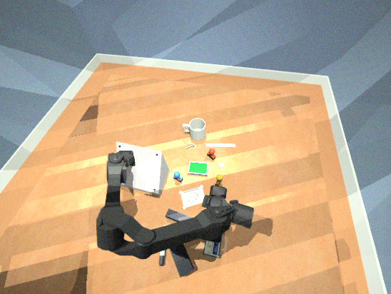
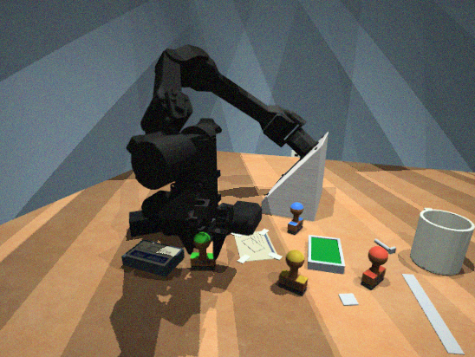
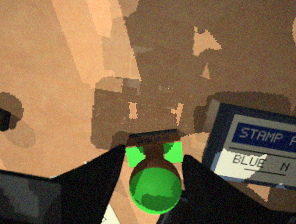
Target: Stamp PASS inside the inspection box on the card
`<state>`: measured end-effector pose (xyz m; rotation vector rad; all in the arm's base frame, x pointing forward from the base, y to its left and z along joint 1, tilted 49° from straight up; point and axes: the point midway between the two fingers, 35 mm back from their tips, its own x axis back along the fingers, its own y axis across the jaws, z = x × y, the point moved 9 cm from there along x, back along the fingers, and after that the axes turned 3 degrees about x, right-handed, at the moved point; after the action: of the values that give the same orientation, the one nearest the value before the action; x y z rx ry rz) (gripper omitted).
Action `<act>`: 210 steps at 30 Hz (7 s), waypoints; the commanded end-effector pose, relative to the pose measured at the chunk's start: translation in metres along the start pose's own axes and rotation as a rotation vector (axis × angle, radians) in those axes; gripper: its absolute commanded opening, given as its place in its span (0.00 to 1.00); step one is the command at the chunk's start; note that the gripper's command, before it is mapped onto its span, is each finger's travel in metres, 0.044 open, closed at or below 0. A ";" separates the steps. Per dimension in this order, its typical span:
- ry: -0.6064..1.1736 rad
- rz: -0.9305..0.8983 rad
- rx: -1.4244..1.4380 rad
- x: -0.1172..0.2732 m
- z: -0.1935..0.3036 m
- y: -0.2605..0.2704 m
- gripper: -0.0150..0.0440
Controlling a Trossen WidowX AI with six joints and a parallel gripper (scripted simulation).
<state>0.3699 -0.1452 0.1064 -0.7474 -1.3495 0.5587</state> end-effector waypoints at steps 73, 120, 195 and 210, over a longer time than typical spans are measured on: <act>-0.002 -0.004 -0.002 0.038 -0.002 0.001 0.25; -0.001 -0.003 -0.002 0.062 0.000 0.000 0.25; 0.000 -0.011 0.003 0.042 0.092 0.203 0.25; 0.000 -0.010 0.004 0.032 0.092 0.203 0.25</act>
<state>0.2967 0.0269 -0.0189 -0.7395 -1.3501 0.5470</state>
